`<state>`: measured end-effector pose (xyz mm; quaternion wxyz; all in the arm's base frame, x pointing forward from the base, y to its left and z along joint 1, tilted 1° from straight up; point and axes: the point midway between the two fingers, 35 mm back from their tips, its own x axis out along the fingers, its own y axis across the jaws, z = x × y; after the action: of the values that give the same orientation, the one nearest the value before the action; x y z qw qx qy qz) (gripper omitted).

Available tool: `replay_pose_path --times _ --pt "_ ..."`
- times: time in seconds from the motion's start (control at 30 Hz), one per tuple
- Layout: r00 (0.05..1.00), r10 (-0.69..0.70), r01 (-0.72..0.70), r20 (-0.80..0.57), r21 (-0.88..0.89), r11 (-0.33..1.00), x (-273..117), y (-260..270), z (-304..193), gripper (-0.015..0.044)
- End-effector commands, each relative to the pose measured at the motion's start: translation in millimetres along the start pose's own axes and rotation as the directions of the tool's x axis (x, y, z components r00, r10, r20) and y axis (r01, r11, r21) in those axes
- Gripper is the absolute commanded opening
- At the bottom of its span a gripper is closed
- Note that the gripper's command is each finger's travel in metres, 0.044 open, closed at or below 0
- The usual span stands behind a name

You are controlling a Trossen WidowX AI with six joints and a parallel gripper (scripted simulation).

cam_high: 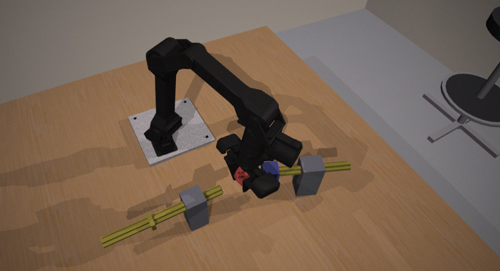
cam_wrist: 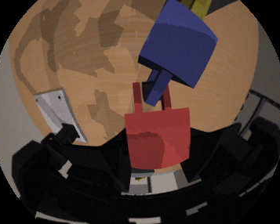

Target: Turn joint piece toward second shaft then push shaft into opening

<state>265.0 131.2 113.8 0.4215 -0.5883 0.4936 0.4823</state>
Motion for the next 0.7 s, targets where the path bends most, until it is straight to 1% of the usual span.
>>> replay_pose_path --times 0.0,0.33,0.67 --pt "1.000 0.002 -0.002 0.023 0.005 1.000 1 0 0 0.0000" --pt "0.979 0.001 -0.011 0.201 0.046 0.999 10 2 -2 0.0000" --pt "0.929 -0.012 -0.020 0.370 0.084 0.996 19 4 -2 0.0000"
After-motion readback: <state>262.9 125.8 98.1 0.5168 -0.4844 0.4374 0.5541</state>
